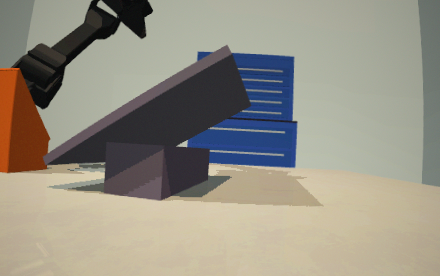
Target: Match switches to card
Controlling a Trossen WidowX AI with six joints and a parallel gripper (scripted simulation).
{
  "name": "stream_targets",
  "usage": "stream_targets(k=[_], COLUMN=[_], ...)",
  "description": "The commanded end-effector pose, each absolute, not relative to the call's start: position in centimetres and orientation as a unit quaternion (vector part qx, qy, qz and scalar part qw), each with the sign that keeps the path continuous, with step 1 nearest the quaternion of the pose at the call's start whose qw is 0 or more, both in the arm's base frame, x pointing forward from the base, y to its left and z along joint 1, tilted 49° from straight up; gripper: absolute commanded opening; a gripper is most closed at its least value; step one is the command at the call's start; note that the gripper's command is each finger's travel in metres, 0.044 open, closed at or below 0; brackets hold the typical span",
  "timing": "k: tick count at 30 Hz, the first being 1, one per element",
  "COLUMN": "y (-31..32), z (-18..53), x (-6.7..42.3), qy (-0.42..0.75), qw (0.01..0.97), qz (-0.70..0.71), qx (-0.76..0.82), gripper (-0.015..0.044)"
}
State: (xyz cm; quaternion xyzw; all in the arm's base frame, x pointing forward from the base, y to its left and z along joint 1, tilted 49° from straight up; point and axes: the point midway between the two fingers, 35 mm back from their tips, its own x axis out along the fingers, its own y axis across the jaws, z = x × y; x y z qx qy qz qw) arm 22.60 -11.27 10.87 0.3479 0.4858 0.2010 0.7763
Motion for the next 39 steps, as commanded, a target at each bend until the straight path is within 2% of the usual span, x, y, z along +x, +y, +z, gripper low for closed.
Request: stream_targets(k=[1,8,15,23,39], y=[-11.2,-7.6,-7.0,-4.7,-3.9], z=[10.7,6.3,5.9,3.8,3.0], x=[22.8,30.2,30.9,32.4,33.0], qy=[0.486,0.488,0.487,0.476,0.476], qw=[0.776,0.772,0.771,0.777,0.777], qz=[0.2,0.185,0.186,0.181,0.181], qx=[0.348,0.363,0.366,0.369,0.369], gripper=[0.0374,0.019,0.0006,0.0,0.0])
